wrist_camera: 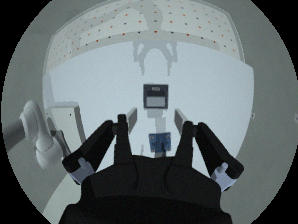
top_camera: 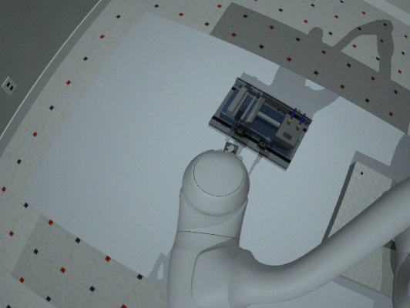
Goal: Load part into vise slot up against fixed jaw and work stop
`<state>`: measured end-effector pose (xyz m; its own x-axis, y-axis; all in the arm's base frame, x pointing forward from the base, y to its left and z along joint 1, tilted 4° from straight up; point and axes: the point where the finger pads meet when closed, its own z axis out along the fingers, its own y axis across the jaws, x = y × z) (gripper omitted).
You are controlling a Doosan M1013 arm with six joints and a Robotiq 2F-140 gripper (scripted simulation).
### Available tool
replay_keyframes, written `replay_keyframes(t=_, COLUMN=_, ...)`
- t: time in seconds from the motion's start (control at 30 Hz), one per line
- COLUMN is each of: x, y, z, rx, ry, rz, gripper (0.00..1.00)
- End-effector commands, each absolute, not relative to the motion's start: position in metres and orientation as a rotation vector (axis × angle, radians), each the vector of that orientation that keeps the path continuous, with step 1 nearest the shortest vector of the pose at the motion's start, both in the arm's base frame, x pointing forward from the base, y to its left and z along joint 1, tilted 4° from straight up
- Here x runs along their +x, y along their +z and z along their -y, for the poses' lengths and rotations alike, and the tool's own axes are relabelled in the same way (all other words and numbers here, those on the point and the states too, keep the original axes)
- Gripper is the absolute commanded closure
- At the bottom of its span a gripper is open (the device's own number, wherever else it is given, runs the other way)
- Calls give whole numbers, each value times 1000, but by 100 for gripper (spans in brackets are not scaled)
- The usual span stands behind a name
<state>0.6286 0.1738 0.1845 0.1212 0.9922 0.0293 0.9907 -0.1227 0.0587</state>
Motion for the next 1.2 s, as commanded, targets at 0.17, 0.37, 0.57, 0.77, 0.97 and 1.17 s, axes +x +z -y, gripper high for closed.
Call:
replay_keyframes(t=0.17, x=628, y=156, z=-176, rx=2327, ry=94, rz=-2077, gripper=49)
replay_keyframes(t=0.37, x=629, y=145, z=-177, rx=2327, ry=94, rz=-2077, gripper=49)
replay_keyframes(t=0.57, x=630, y=129, z=-177, rx=2327, ry=94, rz=-2077, gripper=49)
replay_keyframes(t=0.77, x=631, y=113, z=-177, rx=2327, ry=94, rz=-2077, gripper=49)
replay_keyframes(t=0.97, x=631, y=103, z=-177, rx=2327, ry=94, rz=-2077, gripper=49)
replay_keyframes(t=1.17, x=632, y=89, z=-178, rx=2327, ry=94, rz=-2077, gripper=49)
